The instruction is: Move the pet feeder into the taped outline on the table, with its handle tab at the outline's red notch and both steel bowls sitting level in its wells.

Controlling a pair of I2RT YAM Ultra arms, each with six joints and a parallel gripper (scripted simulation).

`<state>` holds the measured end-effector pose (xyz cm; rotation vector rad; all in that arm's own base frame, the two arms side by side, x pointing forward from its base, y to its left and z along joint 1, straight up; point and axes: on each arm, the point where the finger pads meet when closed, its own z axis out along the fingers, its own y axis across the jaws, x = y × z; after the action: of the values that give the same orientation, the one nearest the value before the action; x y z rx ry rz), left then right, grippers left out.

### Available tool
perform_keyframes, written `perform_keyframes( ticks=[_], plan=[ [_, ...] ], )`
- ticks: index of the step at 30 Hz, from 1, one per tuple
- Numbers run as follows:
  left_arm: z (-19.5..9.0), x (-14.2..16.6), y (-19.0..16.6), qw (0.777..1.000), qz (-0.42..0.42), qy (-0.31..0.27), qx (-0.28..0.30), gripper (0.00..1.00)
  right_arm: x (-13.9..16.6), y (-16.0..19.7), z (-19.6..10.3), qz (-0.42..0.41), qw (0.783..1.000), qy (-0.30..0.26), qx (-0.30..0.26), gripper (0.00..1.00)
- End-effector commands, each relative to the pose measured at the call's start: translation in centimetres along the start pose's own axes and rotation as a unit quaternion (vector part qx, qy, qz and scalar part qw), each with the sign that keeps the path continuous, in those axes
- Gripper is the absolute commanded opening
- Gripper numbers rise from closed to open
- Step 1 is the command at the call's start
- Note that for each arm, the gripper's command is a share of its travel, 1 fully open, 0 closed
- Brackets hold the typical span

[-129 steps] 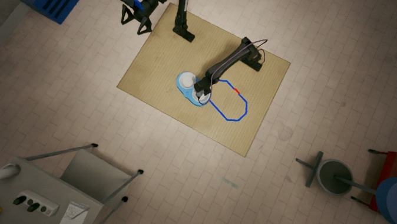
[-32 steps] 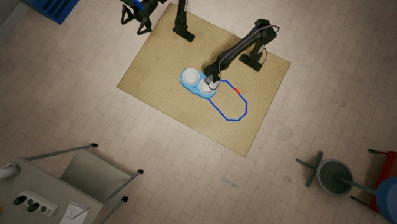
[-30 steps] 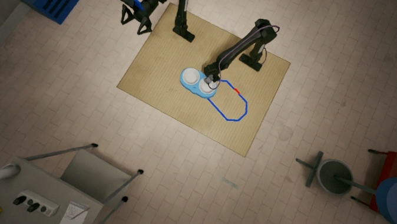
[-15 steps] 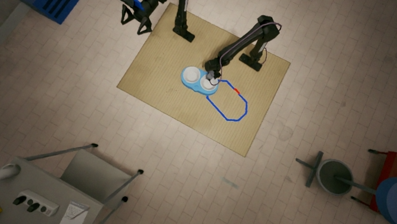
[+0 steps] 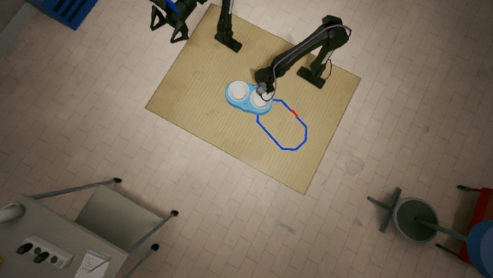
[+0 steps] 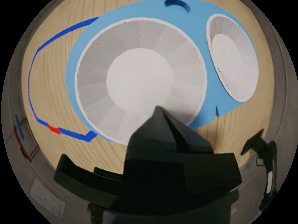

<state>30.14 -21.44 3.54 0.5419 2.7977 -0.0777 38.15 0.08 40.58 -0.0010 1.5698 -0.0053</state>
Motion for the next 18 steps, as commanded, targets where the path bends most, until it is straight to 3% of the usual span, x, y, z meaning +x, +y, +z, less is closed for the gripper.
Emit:
perform_keyframes(
  ticks=[1, 18],
  plan=[
    [-0.8, 0.4, -0.8, 1.0, -0.006, -0.009, 0.002, 0.0, -3.2, -0.2, -0.1, -0.006, 0.999, -0.04, 0.0, 1.0],
    [-1.3, 2.6, -3.0, 1.0, -0.005, -0.001, -0.001, 0.0, -3.2, -0.2, -0.1, -0.006, 0.999, -0.04, 0.0, 1.0]
  ],
)
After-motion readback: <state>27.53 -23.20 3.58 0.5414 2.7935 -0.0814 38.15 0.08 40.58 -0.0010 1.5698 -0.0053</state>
